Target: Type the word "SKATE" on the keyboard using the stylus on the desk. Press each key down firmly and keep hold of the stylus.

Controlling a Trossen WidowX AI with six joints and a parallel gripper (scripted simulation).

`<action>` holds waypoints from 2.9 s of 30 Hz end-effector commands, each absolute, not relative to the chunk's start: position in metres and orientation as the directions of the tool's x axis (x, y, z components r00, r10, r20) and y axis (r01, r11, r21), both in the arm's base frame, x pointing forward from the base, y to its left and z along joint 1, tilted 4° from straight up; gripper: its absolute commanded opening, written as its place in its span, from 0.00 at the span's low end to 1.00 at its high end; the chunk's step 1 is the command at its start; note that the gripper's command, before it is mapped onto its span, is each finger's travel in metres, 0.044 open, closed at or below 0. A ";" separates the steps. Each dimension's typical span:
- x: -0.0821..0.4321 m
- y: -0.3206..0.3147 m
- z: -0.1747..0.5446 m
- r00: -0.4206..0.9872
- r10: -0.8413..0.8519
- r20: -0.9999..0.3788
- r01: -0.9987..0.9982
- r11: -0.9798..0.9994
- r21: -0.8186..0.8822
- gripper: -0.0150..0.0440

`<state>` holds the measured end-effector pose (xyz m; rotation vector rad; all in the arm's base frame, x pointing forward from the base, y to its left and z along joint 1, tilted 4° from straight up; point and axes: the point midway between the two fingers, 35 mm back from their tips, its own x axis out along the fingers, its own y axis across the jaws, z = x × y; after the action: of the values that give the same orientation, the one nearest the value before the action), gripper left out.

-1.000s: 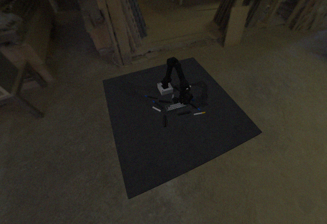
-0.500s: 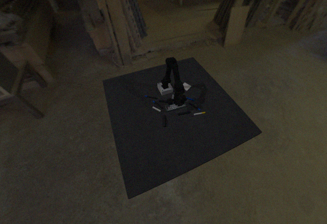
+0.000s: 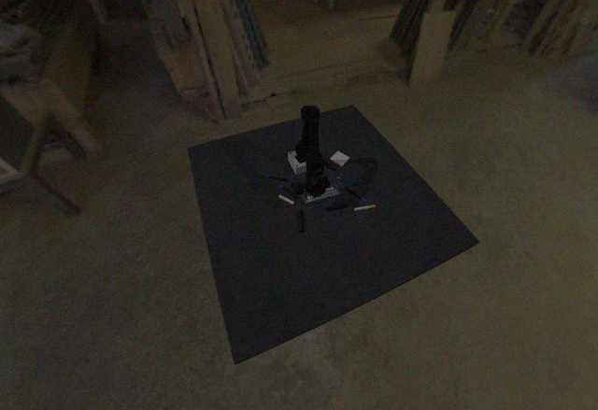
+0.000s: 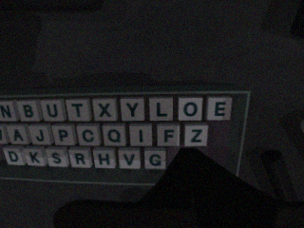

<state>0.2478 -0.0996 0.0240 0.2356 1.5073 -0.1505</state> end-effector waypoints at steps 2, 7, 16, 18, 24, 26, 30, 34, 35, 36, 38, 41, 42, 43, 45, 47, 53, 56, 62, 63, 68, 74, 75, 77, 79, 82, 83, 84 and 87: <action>0.247 -0.102 0.022 0.055 0.053 -0.997 0.238 0.969 0.064 0.25; 0.235 -0.084 0.022 0.054 0.054 -0.997 0.238 0.969 0.066 0.25; 0.222 -0.067 0.022 0.053 0.056 -0.997 0.239 0.969 0.067 0.25; 0.222 -0.067 0.022 0.053 0.056 -0.997 0.239 0.969 0.067 0.25; 0.225 -0.060 0.022 0.053 0.056 -0.997 0.238 0.969 0.067 0.25; 0.232 -0.040 0.024 0.053 0.058 -0.997 0.238 0.969 0.069 0.25; 0.241 0.004 0.027 0.055 0.063 -0.997 0.238 0.968 0.074 0.25; 0.242 0.011 0.028 0.055 0.064 -0.996 0.238 0.968 0.075 0.25; 0.242 0.011 0.028 0.055 0.064 -0.996 0.238 0.968 0.075 0.25; 0.242 0.011 0.028 0.055 0.064 -0.996 0.238 0.968 0.075 0.25; 0.242 0.011 0.028 0.055 0.064 -0.996 0.238 0.968 0.075 0.25; 0.242 0.011 0.028 0.055 0.064 -0.996 0.238 0.968 0.075 0.25; 0.242 0.011 0.028 0.055 0.064 -0.996 0.238 0.968 0.075 0.25; 0.242 0.011 0.028 0.055 0.064 -0.996 0.238 0.968 0.075 0.25; 0.242 0.011 0.037 0.055 0.064 -0.996 0.238 0.968 0.075 0.25; 0.242 0.009 0.065 0.055 0.063 -0.996 0.238 0.968 0.075 0.25; 0.239 0.008 0.088 0.055 0.063 -0.996 0.238 0.968 0.075 0.25; 0.239 0.008 0.087 0.055 0.063 -0.996 0.238 0.968 0.075 0.25; 0.241 0.009 0.084 0.058 0.068 -0.996 0.241 0.967 0.080 0.30; 0.241 0.009 0.084 0.058 0.068 -0.996 0.241 0.967 0.080 0.34; 0.241 0.009 0.084 0.058 0.068 -0.996 0.241 0.967 0.080 0.30; 0.241 0.009 0.084 0.058 0.068 -0.996 0.241 0.967 0.080 0.25; 0.241 0.009 0.084 0.058 0.068 -0.996 0.241 0.967 0.080 0.25; 0.241 0.009 0.084 0.058 0.068 -0.996 0.241 0.967 0.080 0.25; 0.241 0.009 0.084 0.058 0.068 -0.996 0.241 0.967 0.080 0.25; 0.241 0.009 0.084 0.058 0.068 -0.996 0.241 0.967 0.080 0.34; 0.241 0.010 0.084 0.055 0.068 -0.996 0.254 0.964 0.080 0.39; 0.242 0.012 0.083 0.046 0.067 -0.997 0.293 0.953 0.078 0.43; 0.248 0.025 0.083 -0.005 0.062 -0.998 0.502 0.864 0.051 0.51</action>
<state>0.2427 0.0136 0.0851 0.3366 1.5208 -0.2176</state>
